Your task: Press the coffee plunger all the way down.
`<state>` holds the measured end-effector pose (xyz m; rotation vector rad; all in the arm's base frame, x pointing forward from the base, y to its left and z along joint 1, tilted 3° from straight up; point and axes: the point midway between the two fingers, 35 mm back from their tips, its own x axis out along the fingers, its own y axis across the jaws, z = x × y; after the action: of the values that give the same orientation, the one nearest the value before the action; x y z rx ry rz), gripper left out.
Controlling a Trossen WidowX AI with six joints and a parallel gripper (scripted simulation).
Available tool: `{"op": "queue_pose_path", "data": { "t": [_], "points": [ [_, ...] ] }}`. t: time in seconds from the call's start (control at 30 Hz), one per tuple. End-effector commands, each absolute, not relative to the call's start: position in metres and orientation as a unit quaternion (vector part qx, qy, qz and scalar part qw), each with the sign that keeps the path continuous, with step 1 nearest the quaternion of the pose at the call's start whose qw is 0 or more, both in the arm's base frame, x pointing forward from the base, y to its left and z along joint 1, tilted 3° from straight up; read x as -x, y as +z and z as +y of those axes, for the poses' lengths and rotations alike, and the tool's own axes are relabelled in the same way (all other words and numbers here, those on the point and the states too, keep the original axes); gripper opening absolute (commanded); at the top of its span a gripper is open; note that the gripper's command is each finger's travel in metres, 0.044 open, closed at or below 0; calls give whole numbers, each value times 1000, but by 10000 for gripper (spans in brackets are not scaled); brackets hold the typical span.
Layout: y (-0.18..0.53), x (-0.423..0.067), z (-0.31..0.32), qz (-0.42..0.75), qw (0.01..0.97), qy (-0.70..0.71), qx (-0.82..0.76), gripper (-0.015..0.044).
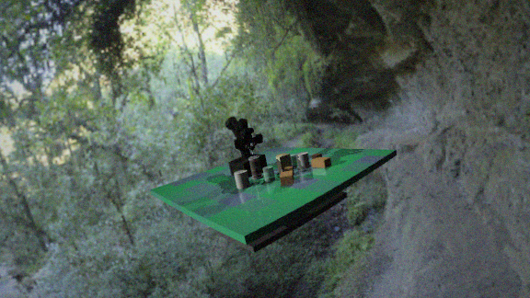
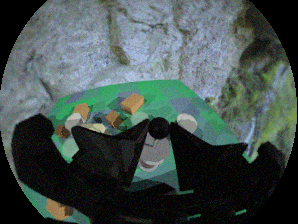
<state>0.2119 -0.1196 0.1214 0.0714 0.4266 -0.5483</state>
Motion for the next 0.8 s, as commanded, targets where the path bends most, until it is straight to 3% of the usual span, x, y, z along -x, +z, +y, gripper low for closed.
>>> {"op": "queue_pose_path", "data": {
  "t": [0.0, 0.77],
  "points": [
    [95, -209, -119, 239, 933, -265, -39, 118],
    [87, -223, -129, 238, 934, -265, -38, 118]
  ]
}}
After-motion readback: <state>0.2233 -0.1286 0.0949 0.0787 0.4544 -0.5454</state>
